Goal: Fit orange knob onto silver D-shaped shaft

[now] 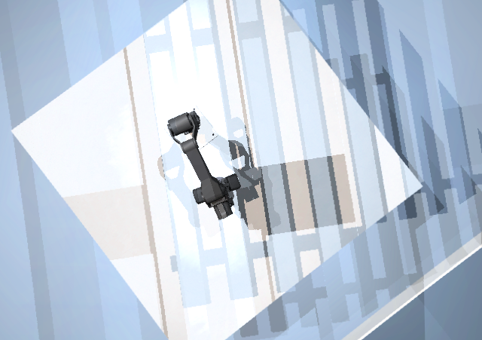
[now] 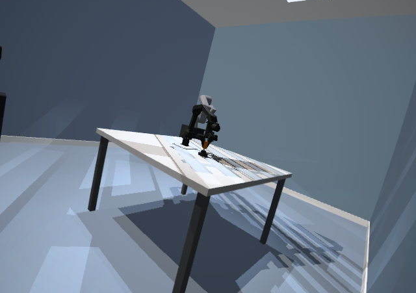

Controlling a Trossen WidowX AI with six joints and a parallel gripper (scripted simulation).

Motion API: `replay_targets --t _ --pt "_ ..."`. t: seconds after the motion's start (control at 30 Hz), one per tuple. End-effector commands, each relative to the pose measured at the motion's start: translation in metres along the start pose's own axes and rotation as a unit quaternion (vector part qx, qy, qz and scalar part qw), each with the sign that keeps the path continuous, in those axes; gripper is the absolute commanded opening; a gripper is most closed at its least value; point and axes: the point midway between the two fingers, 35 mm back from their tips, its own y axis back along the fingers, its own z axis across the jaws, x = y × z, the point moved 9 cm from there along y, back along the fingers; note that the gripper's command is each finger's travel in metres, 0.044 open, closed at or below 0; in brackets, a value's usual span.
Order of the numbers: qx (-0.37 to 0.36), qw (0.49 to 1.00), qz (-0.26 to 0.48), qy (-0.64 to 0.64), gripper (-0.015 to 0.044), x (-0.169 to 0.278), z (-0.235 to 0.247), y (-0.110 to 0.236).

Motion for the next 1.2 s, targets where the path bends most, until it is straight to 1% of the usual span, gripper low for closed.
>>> replay_targets --t 0.0,0.7,0.9,0.97,1.17 --pt "0.0 0.999 -0.001 -0.054 0.0 -0.0003 0.0004 0.001" --pt "0.0 0.999 -0.001 -0.054 0.0 0.0002 0.0 -0.0038" --pt "0.0 0.999 -0.001 -0.054 0.0 0.0007 0.0002 0.0015" --pt "0.0 0.998 -0.001 -0.067 0.0 0.0006 0.0002 0.0016" --pt "-0.001 0.987 -0.001 -0.159 0.0 -0.0009 0.0007 0.0008"
